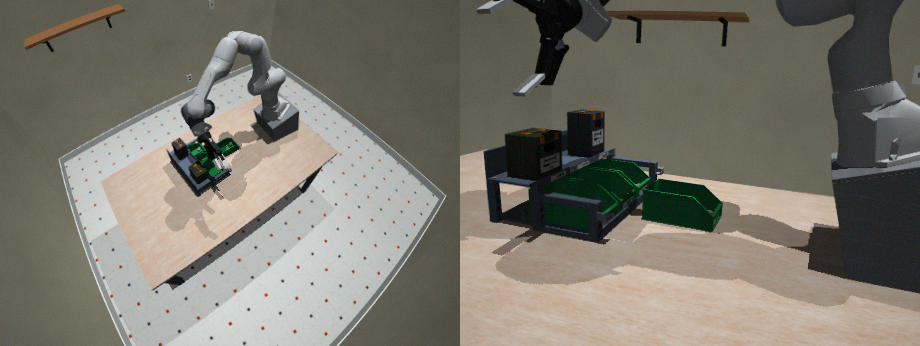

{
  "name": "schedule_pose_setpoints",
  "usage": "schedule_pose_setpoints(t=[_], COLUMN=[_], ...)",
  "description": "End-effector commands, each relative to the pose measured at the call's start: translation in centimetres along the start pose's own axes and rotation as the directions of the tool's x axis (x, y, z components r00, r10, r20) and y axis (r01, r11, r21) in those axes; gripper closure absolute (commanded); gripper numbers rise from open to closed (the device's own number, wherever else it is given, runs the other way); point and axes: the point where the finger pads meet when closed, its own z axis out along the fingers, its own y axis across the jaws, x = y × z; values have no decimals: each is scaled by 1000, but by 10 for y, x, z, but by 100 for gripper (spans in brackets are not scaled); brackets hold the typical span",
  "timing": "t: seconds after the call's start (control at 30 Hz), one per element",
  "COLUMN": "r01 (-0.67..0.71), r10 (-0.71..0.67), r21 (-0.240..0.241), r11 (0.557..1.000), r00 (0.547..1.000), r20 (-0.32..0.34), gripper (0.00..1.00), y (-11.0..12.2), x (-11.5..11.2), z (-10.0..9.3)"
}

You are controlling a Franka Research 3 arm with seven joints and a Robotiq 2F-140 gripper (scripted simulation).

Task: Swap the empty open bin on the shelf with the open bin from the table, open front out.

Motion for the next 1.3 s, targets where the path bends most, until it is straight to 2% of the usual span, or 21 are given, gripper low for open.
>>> schedule_pose_setpoints(t=[0.0, 0.23, 0.27, 0.6, 0.63, 0.97, 1.0, 1.27], r01=[6, 6, 5, 5, 4, 4, 3, 3], r10=[-6, -6, -5, -5, -4, -4, -3, -3], r21=[11, 11, 39, 39, 66, 66, 94, 94], r11=[1000, 1000, 999, 999, 998, 998, 996, 996], r00=[1000, 1000, 1000, 1000, 1000, 1000, 1000, 1000], r20=[6, 6, 6, 6, 5, 5, 4, 4], gripper=[0, 0, 0, 0, 0, 0, 0, 0], y=[-4, -4, -15, -15, -26, -26, -38, -38], x=[-1, -1, 5, 5, 11, 11, 17, 17], z=[-1, -1, 1, 1, 2, 2, 3, 3])
